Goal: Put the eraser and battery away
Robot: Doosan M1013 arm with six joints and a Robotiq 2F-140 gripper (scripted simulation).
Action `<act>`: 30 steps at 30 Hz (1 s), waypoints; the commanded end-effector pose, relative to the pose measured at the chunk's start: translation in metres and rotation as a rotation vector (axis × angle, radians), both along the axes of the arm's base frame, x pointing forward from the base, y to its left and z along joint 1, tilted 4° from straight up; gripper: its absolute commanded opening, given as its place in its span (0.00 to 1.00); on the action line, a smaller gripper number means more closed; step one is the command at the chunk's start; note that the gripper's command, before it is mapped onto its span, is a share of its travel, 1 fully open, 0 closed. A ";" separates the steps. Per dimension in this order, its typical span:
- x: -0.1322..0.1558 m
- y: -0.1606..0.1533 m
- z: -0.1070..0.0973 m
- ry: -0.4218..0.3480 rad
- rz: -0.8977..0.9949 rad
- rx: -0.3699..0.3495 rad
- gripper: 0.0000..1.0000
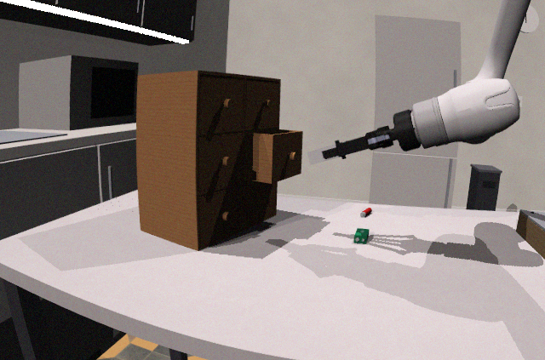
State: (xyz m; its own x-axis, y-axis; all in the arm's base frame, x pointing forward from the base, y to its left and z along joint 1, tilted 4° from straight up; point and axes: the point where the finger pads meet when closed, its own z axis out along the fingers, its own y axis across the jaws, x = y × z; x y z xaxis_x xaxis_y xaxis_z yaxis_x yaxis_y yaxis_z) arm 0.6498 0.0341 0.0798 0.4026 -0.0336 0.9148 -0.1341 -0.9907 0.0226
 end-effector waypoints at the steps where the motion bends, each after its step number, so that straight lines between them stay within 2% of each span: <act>1: 0.003 0.000 0.000 0.000 0.000 0.000 0.00; 30: 0.044 -0.006 -0.003 0.000 0.000 0.000 0.00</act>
